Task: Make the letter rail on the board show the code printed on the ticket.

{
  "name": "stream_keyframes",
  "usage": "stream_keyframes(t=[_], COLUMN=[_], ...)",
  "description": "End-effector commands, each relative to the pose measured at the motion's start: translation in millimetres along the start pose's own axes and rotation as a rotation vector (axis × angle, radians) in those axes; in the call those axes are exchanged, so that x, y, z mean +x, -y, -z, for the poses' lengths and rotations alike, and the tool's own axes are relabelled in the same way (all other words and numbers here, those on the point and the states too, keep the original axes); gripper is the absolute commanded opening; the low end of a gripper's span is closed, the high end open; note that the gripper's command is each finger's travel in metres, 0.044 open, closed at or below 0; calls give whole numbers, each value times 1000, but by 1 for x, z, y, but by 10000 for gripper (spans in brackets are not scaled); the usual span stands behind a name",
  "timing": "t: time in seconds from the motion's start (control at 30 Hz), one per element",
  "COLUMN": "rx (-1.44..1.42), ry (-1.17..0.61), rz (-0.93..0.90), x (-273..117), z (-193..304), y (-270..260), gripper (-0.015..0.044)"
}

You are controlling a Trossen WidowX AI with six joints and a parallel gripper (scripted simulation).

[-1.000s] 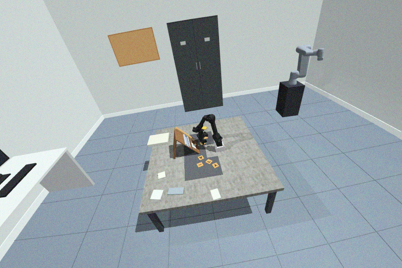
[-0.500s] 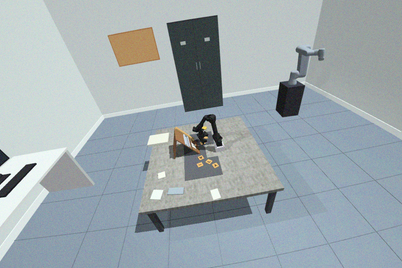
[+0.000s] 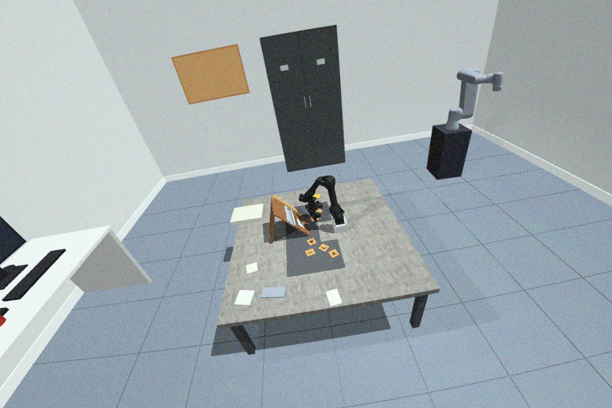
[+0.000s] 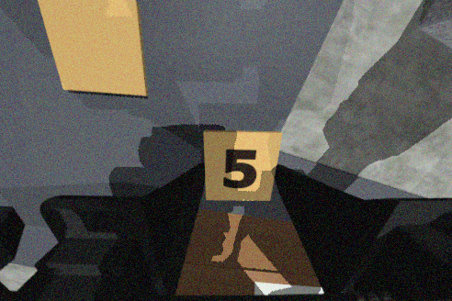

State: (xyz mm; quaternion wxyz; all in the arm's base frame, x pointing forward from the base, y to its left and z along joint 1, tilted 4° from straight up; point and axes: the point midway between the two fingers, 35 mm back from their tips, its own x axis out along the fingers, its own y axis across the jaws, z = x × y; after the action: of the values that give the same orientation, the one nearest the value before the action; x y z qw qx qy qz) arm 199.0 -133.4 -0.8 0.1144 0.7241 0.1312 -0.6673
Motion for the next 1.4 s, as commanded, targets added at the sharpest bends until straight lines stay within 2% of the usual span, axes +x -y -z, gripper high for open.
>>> stream_keyframes(t=[0.0, 0.93, 1.37], rx=[4, -5, -159], ry=[0, -1, -14], rz=[-7, -3, -105], x=[-3, -11, -25], z=[0, -1, 7], y=[-1, 3, -12], gripper=[0, 0, 0])
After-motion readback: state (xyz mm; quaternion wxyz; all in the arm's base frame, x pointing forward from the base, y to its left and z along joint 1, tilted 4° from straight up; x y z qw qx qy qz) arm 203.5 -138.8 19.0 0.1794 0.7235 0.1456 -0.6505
